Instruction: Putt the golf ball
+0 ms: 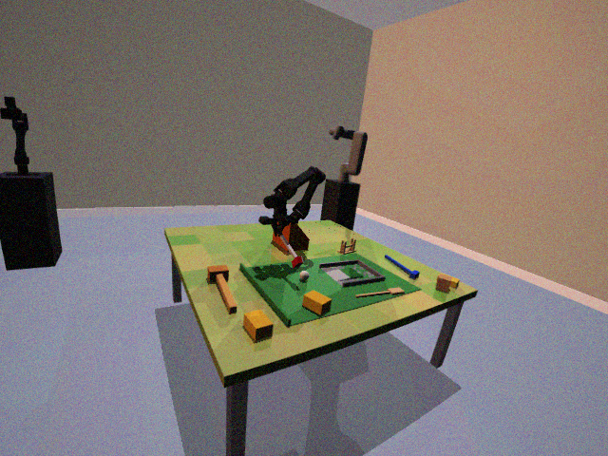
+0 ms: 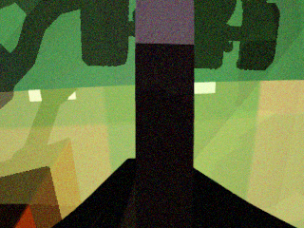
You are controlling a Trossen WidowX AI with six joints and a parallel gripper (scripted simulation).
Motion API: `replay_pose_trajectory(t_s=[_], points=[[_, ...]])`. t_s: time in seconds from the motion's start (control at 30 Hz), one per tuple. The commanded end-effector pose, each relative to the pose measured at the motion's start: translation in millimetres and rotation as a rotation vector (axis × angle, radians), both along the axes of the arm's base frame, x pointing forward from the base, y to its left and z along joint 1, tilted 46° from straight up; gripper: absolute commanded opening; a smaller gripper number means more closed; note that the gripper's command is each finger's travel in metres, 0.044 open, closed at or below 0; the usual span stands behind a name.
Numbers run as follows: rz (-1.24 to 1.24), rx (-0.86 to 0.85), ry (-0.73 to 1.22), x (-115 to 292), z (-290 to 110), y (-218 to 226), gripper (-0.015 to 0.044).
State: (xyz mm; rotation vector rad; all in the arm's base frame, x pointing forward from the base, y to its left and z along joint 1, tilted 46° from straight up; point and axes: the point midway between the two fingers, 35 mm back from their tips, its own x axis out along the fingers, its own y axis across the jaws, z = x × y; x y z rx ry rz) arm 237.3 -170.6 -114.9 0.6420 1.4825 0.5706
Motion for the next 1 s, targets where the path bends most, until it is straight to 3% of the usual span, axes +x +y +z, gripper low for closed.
replay_pose_trajectory(t_s=[0.0,0.3,0.97], points=[[-0.017,-0.003,0.013,0,-4,-3,0.0],[-0.017,-0.001,0.012,1,-30,23,0.0],[-0.017,0.0,0.012,2,-48,41,0.0]])
